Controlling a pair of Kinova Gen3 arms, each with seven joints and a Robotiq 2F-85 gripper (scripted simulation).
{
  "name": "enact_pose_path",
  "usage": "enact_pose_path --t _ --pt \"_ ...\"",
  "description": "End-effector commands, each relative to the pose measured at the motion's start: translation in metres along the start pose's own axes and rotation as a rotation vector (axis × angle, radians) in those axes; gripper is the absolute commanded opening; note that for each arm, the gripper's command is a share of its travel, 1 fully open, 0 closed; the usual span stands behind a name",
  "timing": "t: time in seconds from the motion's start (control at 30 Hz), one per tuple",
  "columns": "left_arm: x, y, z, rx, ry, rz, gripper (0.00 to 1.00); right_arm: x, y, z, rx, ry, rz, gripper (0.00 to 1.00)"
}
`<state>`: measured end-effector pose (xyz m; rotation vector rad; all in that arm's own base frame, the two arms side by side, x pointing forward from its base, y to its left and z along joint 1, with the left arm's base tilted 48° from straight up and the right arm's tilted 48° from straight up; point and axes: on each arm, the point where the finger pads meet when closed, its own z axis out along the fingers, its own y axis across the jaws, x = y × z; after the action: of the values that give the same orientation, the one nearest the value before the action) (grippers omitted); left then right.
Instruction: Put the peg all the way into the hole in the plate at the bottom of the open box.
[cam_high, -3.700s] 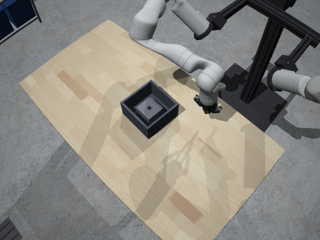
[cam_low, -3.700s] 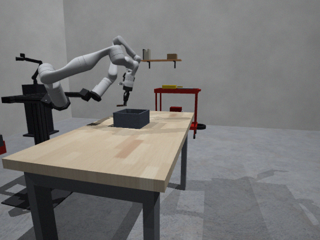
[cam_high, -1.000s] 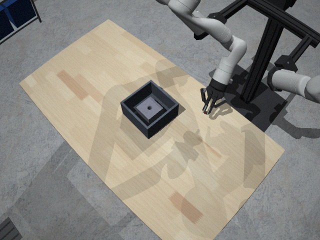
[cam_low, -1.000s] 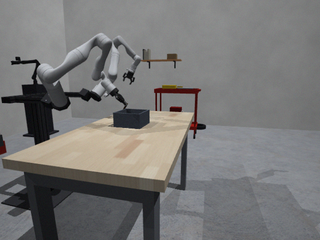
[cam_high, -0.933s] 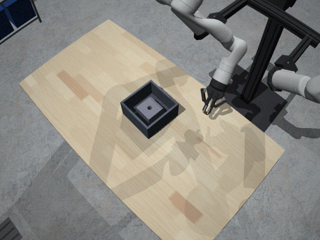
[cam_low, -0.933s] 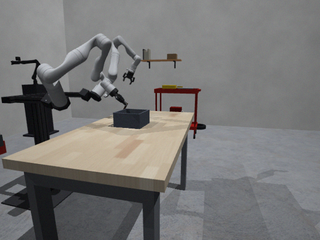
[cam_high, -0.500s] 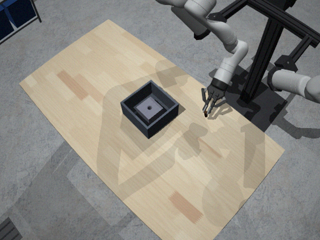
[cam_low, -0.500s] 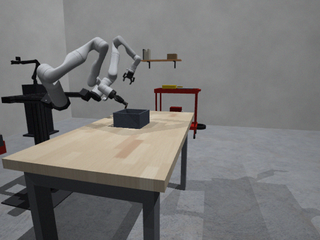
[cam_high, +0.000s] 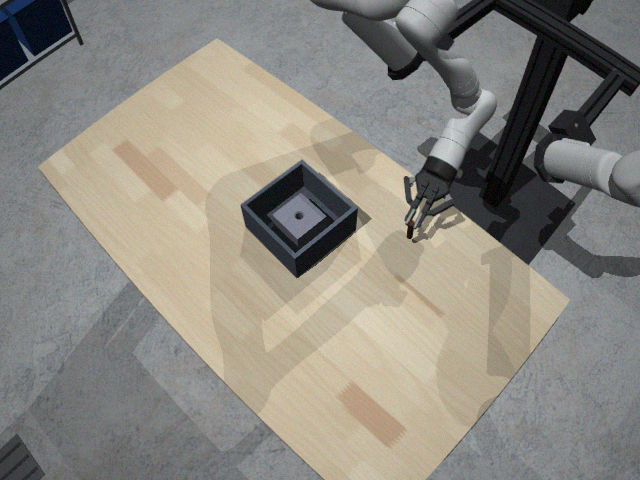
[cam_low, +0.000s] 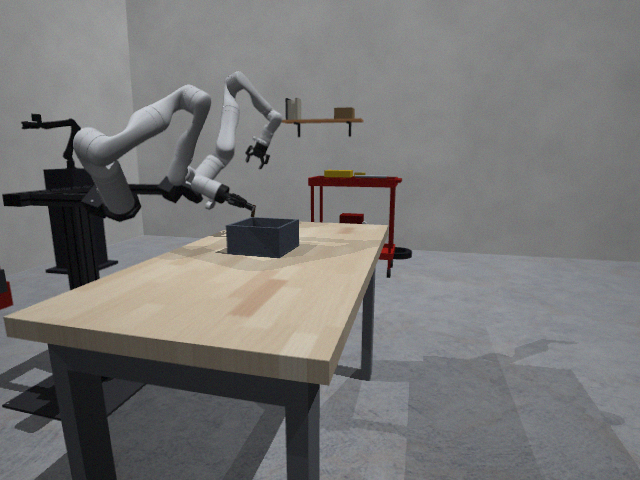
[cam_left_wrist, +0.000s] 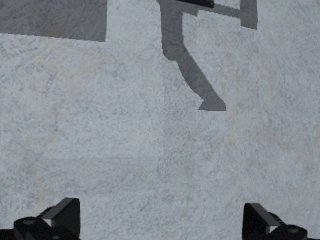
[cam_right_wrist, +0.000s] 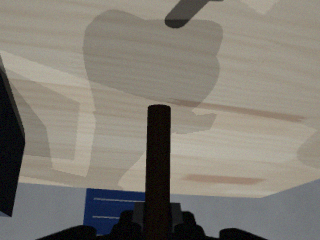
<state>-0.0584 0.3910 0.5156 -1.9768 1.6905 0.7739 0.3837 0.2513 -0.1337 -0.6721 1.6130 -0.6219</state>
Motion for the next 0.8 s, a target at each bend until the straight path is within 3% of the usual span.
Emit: enact_pose_path --t 0.0,0.2,0.77 --pt "-0.0002 0.0003 -0.0003 0.000 -0.001 -0.001 1.000 -0.0013 0.0004 -0.0001 0.000 -0.050 0.003 0.099" --pt "-0.0002 0.0003 -0.0003 0.000 -0.001 -0.001 1.000 -0.0013 0.0003 0.0000 0.000 -0.105 0.003 0.099" --pt "-0.0002 0.0003 -0.0003 0.000 -0.001 -0.001 1.000 -0.0014 0.0004 -0.0003 -0.001 -0.168 0.003 0.099"
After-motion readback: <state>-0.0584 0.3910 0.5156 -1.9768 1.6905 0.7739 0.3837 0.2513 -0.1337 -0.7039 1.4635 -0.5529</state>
